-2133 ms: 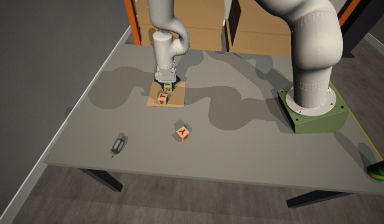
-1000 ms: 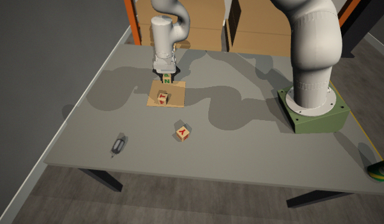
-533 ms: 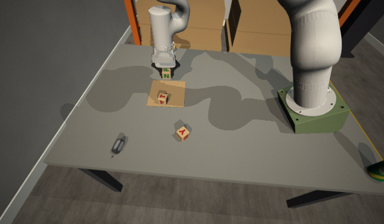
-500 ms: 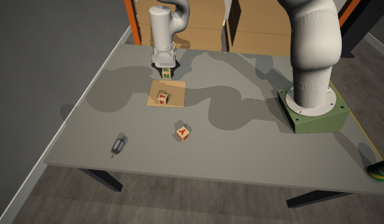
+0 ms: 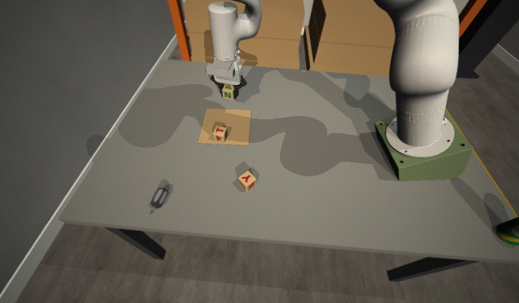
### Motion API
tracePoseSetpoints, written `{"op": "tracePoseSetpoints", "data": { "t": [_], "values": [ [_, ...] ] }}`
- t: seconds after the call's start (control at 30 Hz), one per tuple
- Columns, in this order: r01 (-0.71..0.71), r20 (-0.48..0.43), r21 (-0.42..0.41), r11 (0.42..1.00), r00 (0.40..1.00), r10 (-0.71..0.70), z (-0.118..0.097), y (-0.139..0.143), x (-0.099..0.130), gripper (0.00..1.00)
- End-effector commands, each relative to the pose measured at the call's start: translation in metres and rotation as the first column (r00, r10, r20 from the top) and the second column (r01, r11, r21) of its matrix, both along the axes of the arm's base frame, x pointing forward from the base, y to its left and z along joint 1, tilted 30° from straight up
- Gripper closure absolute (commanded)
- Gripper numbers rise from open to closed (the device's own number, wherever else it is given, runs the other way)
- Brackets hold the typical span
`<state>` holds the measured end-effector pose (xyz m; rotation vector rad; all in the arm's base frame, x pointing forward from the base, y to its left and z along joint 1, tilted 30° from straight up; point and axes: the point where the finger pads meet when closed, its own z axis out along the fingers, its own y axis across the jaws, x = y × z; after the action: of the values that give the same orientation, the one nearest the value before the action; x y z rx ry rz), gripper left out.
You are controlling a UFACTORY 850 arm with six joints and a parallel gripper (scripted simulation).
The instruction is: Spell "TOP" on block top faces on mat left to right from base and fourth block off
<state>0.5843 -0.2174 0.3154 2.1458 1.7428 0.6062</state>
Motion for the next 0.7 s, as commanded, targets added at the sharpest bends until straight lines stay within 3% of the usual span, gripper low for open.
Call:
{"op": "tracePoseSetpoints", "data": {
  "t": [0.0,0.43,0.67],
  "values": [
    [0.002,0.001,0.001,1.0,1.0,-0.002,0.001,-0.001,0.0,0.56],
    [0.003,-0.003,0.001,1.0,1.0,-0.003,-0.005,-0.001,0.004,0.56],
    [0.003,-0.003,0.001,1.0,1.0,-0.003,-0.028,0.0,0.017,0.56]
  ]
}}
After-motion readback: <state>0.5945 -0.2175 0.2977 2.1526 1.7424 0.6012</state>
